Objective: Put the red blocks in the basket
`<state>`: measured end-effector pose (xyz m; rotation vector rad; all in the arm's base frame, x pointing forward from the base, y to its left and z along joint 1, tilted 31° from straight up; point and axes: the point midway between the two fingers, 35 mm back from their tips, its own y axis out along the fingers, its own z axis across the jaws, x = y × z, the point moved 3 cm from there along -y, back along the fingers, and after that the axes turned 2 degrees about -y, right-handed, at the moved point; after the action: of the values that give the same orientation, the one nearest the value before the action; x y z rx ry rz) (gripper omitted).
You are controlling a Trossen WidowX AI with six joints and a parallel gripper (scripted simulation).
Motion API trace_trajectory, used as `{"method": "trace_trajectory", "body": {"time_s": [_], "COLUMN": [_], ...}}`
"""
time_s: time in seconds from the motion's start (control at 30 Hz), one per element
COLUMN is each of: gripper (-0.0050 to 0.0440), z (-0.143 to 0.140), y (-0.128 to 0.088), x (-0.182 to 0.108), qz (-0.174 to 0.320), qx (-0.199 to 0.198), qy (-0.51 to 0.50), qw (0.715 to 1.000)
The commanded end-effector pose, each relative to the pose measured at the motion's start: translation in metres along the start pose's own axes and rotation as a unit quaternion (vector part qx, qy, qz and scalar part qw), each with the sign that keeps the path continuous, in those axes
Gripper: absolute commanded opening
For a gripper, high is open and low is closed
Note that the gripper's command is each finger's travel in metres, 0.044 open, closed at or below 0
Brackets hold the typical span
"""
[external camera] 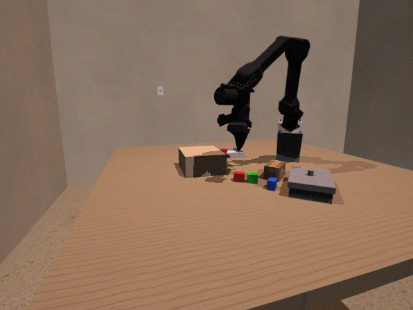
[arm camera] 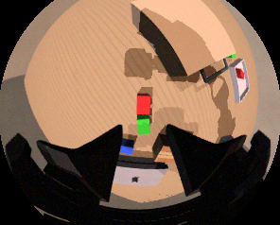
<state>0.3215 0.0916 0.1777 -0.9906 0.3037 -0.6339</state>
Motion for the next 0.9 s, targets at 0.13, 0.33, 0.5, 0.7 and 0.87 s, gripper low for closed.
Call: {"method": "trace_trajectory", "body": {"time_s": [0.13, 0.33, 0.5, 0.7, 0.87], "gripper": [0.0232, 0.0232, 0.0232, 0.0232, 0.0232], "z": [-0.003, -0.004, -0.004, -0.004, -0.004], "y": [0.048, 0.088, 0.089, 0.102, 0.116], "x": [0.0, -0.001, -0.001, -0.001, -0.001], "qz": [0.004, 0.004, 0.004, 0.004, 0.004], "qx": [-0.007, -0.007, -0.007, -0.007, -0.007], "qy": [0.007, 0.007, 0.007, 0.007, 0.007], "qw": [1.0, 1.0, 1.0, 1.0, 1.0]}}
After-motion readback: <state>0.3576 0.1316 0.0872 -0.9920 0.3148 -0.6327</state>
